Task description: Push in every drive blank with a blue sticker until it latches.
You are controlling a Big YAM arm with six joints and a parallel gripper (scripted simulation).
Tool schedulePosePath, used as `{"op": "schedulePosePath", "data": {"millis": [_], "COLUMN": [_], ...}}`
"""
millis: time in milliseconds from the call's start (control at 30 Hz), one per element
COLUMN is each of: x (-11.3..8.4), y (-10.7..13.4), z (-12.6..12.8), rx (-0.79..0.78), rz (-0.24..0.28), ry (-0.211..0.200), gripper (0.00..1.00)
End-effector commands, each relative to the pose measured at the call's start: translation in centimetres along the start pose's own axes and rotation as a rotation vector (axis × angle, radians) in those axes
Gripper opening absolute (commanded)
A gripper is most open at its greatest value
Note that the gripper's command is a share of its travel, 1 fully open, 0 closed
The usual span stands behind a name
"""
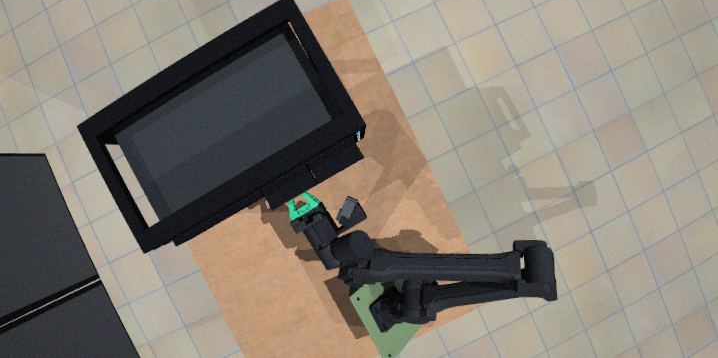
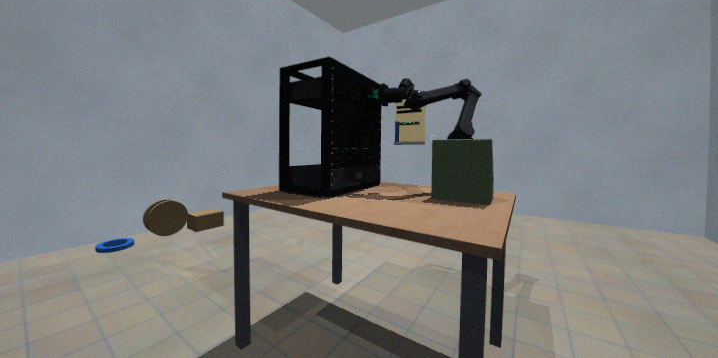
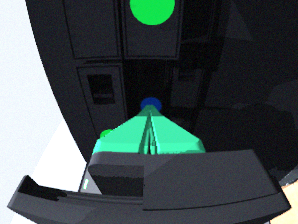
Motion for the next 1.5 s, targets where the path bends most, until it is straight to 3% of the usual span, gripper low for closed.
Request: {"op": "schedulePosePath", "data": {"millis": [0, 767, 800, 833, 867, 1167, 1267, 1300, 1367, 1467], "x": [3.1, 2.6, 2.0, 0.3, -1.1, -8.5, -8.9, -8.4, -9.6, -9.0], "y": [-1.1, -1.1, -1.6, -1.4, -0.4, -0.4, -0.4, -0.5, -0.3, -0.3], "z": [1.4, 1.4, 2.0, 0.1, 0.6, 0.4, 0.4, 2.3, 0.3, 0.9], "rx": [0.015, 0.017, 0.030, 0.004, 0.005, 0.011, 0.011, 0.039, 0.005, 0.014], "rz": [-0.051, -0.053, -0.062, -0.042, -0.016, -0.015, -0.015, -0.030, -0.014, -0.021], "ry": [0.001, 0.003, -0.010, 0.019, 0.001, 0.005, 0.005, -0.018, 0.008, 0.003], "gripper": [0.00, 0.00, 0.00, 0.00, 0.00, 0.00, 0.00, 0.00, 0.00, 0.00]}}
Point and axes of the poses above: the point where the finger pads meet when closed, its own x axis out along the fingers, its own z axis across the jaws, y = z × x, the point moved 6 cm from there along -x, back along the fingers, and after that the axes turned 14 degrees about x, right-handed, at the moved point
